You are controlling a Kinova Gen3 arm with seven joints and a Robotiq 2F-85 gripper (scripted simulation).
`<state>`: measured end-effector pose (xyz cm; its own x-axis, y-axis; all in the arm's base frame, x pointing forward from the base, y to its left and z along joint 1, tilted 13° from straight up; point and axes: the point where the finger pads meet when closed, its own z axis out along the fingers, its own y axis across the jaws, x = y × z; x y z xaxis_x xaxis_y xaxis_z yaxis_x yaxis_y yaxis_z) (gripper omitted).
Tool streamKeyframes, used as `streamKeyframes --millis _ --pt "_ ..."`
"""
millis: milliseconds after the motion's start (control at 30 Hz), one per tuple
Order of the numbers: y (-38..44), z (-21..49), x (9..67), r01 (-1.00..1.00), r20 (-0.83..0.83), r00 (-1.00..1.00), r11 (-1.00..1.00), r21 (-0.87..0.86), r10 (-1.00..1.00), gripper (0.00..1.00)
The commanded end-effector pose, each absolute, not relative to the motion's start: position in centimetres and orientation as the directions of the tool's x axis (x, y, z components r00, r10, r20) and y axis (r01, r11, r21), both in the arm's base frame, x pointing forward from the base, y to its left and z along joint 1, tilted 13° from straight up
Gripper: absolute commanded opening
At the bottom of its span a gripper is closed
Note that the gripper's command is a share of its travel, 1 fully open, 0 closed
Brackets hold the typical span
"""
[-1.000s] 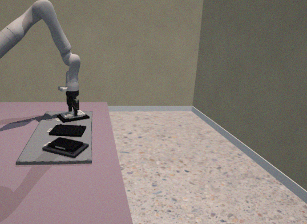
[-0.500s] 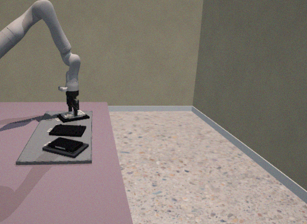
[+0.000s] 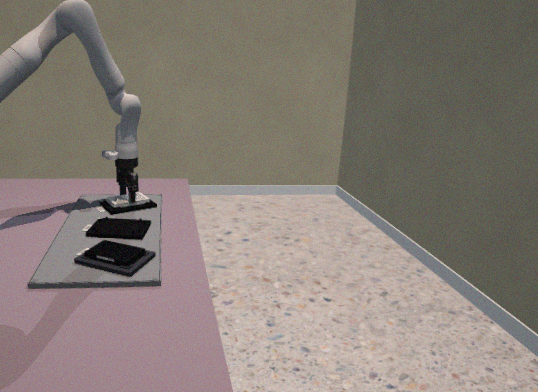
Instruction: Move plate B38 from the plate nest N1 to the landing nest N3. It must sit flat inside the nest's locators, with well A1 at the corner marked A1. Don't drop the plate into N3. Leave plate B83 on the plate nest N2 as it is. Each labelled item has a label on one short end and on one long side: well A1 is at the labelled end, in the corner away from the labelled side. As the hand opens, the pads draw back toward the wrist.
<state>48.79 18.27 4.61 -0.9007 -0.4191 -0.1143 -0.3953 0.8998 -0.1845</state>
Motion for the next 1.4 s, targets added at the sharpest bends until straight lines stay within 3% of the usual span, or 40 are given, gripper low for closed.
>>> streamKeyframes --millis 0,1367 --pt "18.62 5.03 48.75 -0.394 -0.117 -0.901 0.901 -0.181 -0.417 0.0" --pt "18.56 5.44 48.74 -0.395 -0.118 -0.9 0.9 -0.182 -0.419 0.0"
